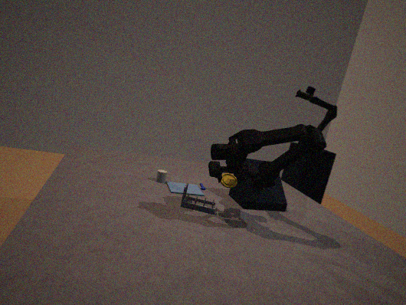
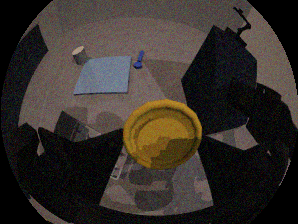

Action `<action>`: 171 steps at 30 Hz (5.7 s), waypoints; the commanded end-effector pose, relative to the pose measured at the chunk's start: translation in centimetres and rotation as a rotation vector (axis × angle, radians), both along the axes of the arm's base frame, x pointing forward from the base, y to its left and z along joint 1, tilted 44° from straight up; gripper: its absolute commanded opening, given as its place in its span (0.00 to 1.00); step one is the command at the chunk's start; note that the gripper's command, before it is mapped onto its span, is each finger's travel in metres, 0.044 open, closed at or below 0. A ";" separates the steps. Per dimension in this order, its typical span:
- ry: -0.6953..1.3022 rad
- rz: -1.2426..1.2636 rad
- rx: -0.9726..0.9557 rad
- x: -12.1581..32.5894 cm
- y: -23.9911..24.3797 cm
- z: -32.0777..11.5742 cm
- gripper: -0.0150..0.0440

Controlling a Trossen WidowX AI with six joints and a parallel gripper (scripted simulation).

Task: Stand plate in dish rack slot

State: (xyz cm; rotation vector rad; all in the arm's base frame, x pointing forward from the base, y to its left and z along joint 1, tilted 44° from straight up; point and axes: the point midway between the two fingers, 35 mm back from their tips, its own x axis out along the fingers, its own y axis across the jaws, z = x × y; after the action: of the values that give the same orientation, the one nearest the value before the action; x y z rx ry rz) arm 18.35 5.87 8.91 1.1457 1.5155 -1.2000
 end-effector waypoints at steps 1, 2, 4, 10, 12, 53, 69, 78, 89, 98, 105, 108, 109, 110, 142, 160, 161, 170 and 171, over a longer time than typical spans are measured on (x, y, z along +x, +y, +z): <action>-0.031 0.037 -0.062 -0.1 0.0 -0.6 0.25; -0.039 0.049 -0.078 -0.1 0.0 -0.8 0.25; -0.056 0.072 -0.109 -0.1 0.1 -1.1 0.25; -0.114 0.138 -0.200 -0.2 0.3 -2.0 0.25; -0.136 0.159 -0.229 -0.1 0.4 -2.3 0.25; -0.807 0.469 -0.606 0.4 4.0 -3.8 0.25; -1.142 0.512 -0.611 -0.5 6.2 -2.6 0.25; -1.334 0.513 -0.574 -1.5 7.3 -1.6 0.25; -1.366 0.512 -0.565 -1.6 7.5 -1.5 0.25; -1.356 0.519 -0.566 -0.4 7.2 -1.9 0.25; -1.358 0.519 -0.565 0.6 7.0 -2.2 0.25; -1.358 0.519 -0.565 0.7 7.0 -2.2 0.25; -1.358 0.519 -0.565 0.7 7.0 -2.2 0.25; -1.358 0.519 -0.565 0.8 7.0 -2.3 0.25; -1.363 0.514 -0.556 3.9 7.9 -4.9 0.25; -1.358 0.524 -0.549 3.8 7.6 -4.6 0.48; -1.358 0.524 -0.549 3.8 7.6 -4.6 0.52; -1.358 0.524 -0.549 3.8 7.6 -4.6 0.92; -1.358 0.524 -0.549 3.8 7.6 -4.6 0.93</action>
State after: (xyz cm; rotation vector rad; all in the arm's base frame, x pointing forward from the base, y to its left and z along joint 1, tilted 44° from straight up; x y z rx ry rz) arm 22.18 13.52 4.30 0.7673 0.3258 -0.2266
